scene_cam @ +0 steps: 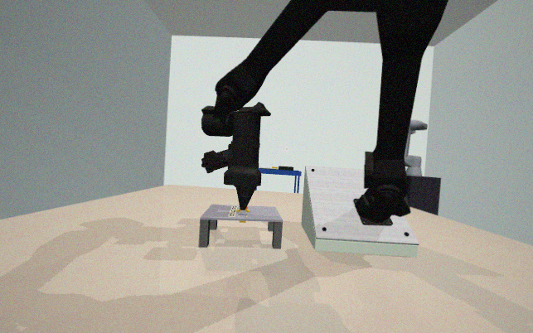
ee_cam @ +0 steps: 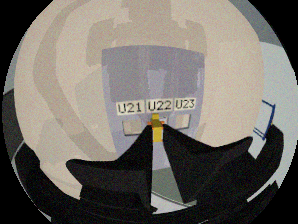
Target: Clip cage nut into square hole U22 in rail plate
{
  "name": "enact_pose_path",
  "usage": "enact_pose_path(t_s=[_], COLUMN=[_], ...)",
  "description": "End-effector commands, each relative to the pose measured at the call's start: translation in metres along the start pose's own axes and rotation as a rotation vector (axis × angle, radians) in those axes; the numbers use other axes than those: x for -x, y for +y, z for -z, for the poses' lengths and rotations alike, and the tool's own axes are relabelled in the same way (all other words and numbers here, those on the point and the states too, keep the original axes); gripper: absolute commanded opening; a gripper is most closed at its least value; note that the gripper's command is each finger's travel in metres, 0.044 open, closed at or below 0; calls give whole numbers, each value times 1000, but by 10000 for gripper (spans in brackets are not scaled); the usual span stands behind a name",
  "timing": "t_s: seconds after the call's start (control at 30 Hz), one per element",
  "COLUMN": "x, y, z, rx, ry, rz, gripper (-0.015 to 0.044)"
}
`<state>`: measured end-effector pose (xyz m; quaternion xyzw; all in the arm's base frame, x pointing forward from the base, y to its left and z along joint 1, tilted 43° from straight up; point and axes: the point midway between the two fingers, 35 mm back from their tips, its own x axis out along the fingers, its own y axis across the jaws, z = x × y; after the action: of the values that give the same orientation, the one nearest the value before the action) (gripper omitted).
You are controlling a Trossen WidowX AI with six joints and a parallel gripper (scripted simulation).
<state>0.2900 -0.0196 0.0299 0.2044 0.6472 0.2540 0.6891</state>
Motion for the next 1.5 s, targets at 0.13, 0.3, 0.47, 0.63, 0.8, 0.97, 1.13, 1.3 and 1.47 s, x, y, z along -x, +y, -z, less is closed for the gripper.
enact_pose_path(t_s=[0.13,0.3,0.47,0.63,0.8,0.97,1.13,1.3,1.47], x=[-1,-1,-1,-2,-2,-2,-2,-2,-2], y=[-1,-1,-1,-1,-2,-2,-3,-4,-4], z=[0,0,0,0,0,0,0,0,0], rx=[2,2,2,2,2,3,3,3,3], ry=[1,1,1,1,1,1,1,1,1], rz=[-32,-34,-34,-41,-51,-60,-69,-77,-86], gripper=[23,23,23,23,23,23,23,23,23])
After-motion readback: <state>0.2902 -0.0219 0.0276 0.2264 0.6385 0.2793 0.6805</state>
